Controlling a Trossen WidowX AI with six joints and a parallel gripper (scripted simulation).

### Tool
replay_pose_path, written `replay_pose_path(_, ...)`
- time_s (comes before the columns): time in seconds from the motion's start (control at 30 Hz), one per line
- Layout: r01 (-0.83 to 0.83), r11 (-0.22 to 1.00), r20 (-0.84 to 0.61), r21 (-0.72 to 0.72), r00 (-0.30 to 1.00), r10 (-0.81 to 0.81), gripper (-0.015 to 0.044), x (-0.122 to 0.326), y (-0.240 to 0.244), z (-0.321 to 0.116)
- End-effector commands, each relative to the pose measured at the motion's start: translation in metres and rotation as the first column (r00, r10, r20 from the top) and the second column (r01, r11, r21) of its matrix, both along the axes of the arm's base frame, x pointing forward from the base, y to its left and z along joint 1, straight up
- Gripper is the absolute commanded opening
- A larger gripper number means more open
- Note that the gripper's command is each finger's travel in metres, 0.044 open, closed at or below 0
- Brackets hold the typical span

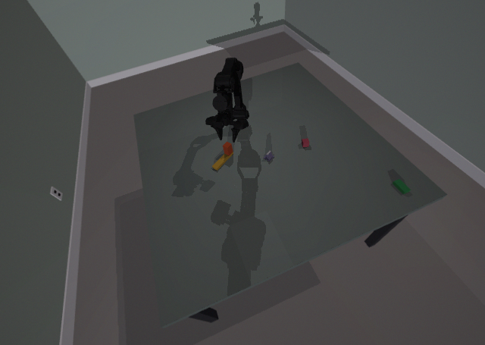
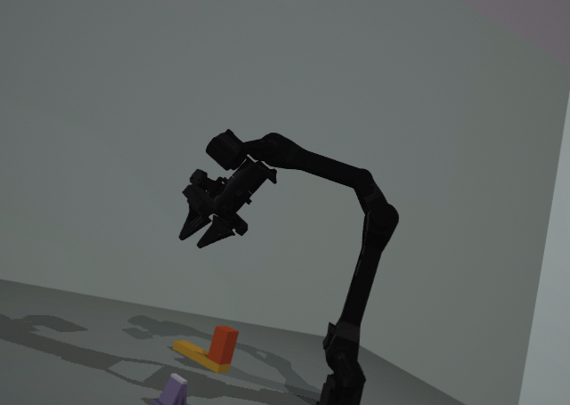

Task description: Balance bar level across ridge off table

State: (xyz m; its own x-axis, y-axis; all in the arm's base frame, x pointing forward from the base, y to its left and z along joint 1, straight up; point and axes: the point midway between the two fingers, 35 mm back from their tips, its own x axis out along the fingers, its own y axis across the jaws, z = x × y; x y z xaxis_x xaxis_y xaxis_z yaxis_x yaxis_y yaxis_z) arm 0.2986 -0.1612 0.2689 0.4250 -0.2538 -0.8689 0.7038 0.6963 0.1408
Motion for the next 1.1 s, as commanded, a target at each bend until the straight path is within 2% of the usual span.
replay_pose_path(0.0,0.053,0.996,-0.125,0.070,0.991,-0.044,0.0315,-0.016,-0.015,-0.030)
replay_pose_path(0.43,0.240,0.941,-0.401,0.239,0.907,-0.129,0.0315,-0.073,-0.043,-0.085)
replay_pose_path(0.77,0.243,0.940,-0.404,0.241,0.905,-0.130,0.0315,-0.073,-0.044,-0.089)
replay_pose_path(1.07,0.242,0.940,-0.404,0.241,0.906,-0.130,0.0315,-0.068,-0.048,-0.143)
